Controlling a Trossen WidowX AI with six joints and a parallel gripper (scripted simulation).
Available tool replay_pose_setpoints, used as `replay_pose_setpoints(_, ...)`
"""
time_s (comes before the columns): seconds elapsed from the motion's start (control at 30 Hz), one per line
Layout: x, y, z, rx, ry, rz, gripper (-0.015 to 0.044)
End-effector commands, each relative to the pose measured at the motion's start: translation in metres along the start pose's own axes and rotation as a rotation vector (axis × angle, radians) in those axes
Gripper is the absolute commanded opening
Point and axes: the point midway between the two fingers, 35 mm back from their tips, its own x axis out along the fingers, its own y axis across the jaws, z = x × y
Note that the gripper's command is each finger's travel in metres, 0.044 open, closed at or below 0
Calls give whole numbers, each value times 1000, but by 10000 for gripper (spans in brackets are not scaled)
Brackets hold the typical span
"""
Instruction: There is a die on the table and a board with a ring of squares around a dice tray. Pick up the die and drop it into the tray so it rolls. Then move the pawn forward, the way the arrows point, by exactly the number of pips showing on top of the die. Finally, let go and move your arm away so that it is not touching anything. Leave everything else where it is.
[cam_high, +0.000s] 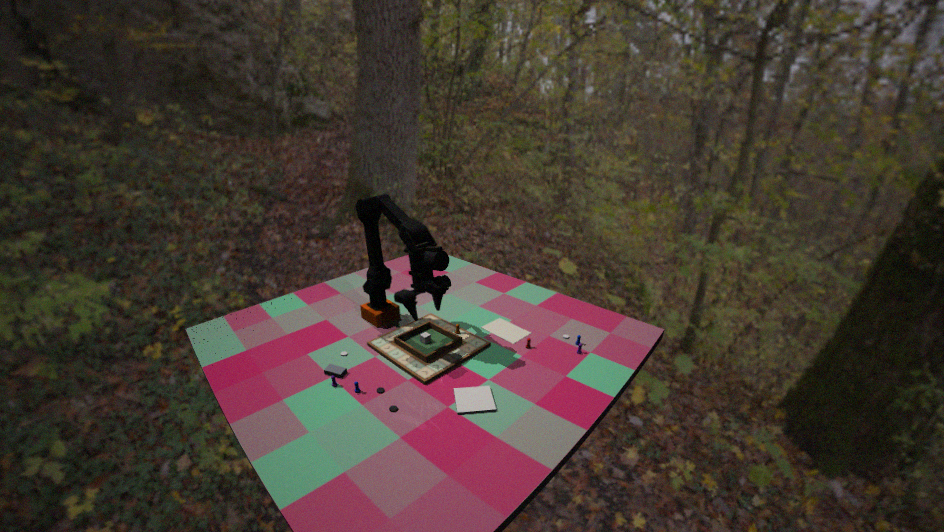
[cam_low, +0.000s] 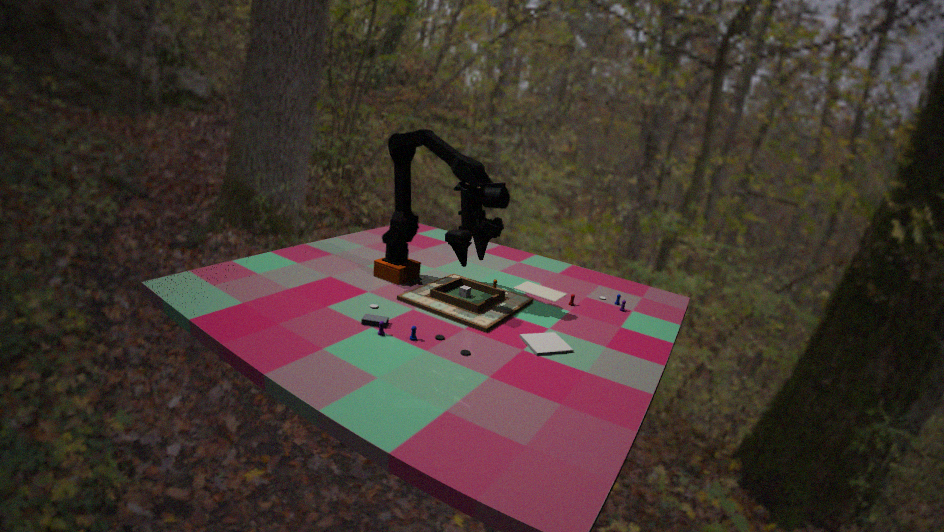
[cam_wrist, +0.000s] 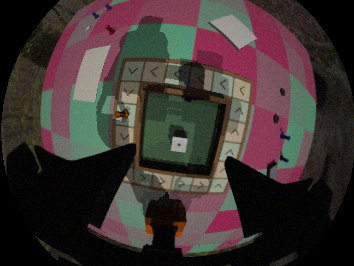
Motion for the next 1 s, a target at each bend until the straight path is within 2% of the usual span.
replay_pose_setpoints(0.0, 8, -1, 1, 4, 145, -2, 440)
replay_pose_setpoints(0.1, 4, 0, 1, 0, 62, 0, 440)
replay_pose_setpoints(0.2, 10, 19, 9, -129, 75, 14, 361)
replay_pose_setpoints(0.4, 37, 103, 21, -643, 140, 61, 204)
replay_pose_setpoints(0.8, 40, 113, 21, -699, 148, 65, 200)
replay_pose_setpoints(0.97, 55, 114, 19, -699, 149, 65, 200)
